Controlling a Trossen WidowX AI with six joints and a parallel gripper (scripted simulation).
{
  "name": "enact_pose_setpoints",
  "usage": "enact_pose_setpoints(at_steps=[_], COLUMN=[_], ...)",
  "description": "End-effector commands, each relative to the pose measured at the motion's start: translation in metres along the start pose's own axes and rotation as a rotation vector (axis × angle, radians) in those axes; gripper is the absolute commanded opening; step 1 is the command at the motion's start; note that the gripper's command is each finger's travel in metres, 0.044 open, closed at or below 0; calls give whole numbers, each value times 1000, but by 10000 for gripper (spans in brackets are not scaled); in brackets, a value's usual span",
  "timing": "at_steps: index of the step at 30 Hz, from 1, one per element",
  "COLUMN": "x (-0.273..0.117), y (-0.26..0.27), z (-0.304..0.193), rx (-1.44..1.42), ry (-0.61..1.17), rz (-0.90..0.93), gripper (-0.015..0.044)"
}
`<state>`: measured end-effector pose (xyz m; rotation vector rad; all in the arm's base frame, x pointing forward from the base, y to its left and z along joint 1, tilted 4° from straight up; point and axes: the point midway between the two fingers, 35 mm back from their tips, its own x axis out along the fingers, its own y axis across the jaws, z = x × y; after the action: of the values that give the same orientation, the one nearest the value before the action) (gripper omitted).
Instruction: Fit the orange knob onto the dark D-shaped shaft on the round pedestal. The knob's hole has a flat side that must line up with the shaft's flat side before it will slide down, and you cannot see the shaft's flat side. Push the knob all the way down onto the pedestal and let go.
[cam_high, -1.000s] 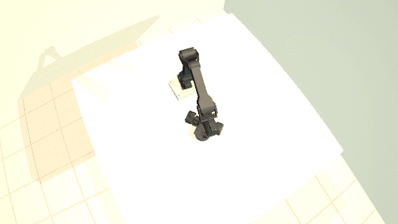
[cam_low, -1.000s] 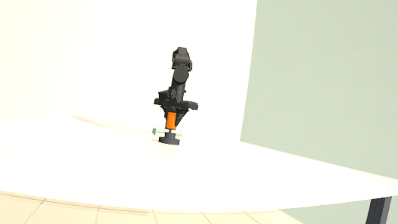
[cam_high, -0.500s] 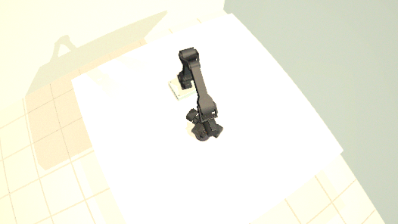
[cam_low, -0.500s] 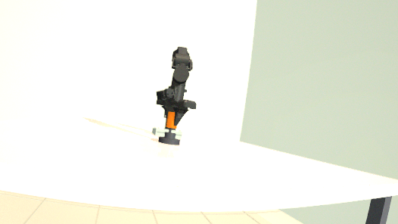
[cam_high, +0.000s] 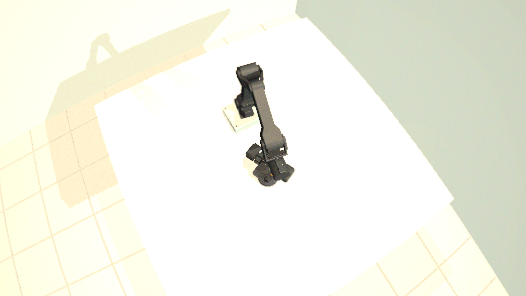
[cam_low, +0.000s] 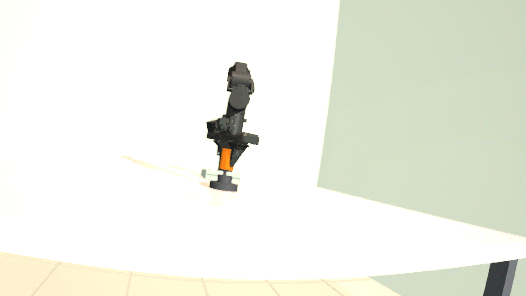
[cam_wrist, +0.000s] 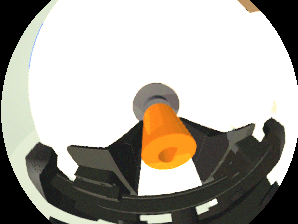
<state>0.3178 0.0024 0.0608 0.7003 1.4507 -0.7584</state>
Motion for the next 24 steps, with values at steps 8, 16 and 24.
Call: enact_pose_setpoints(at_steps=[8,16,24], x=[1,-5,-2], y=[0,1,1], z=[1,1,1], rx=[6,31,215], ry=[-3,-3,-3], rz=[0,0,0], gripper=[0,0,0])
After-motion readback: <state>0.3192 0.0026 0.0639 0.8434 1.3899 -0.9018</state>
